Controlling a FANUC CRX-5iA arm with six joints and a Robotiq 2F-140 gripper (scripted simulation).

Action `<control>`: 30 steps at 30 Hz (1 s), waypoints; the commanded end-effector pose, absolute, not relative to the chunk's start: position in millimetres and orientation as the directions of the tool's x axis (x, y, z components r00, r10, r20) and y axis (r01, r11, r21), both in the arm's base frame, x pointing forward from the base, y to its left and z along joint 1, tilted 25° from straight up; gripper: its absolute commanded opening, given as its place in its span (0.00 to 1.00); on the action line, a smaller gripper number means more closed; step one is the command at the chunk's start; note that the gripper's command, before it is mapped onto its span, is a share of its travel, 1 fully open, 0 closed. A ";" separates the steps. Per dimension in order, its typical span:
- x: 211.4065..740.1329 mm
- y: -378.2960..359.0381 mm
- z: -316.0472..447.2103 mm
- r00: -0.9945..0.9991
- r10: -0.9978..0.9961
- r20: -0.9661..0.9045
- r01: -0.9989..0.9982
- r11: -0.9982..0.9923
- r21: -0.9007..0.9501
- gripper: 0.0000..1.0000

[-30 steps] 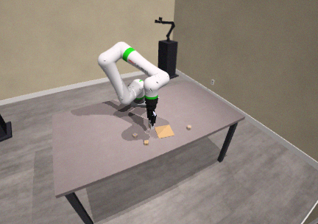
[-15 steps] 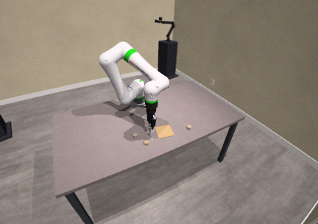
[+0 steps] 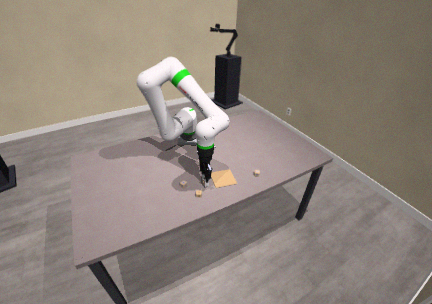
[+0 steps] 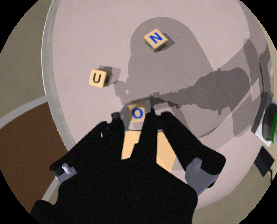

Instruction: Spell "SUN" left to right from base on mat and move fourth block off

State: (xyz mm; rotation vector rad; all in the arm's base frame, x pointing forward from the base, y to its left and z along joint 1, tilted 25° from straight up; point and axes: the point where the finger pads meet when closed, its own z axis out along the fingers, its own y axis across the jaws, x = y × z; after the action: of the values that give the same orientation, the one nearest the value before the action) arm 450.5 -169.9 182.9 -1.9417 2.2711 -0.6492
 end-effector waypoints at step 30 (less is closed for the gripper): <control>453.8 -172.3 175.3 -0.191 -0.959 0.207 -0.924 0.105 -0.369 0.16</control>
State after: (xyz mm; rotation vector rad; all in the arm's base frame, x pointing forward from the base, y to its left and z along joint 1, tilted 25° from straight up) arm 453.6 -172.2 175.4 -1.9416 2.2710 -0.6496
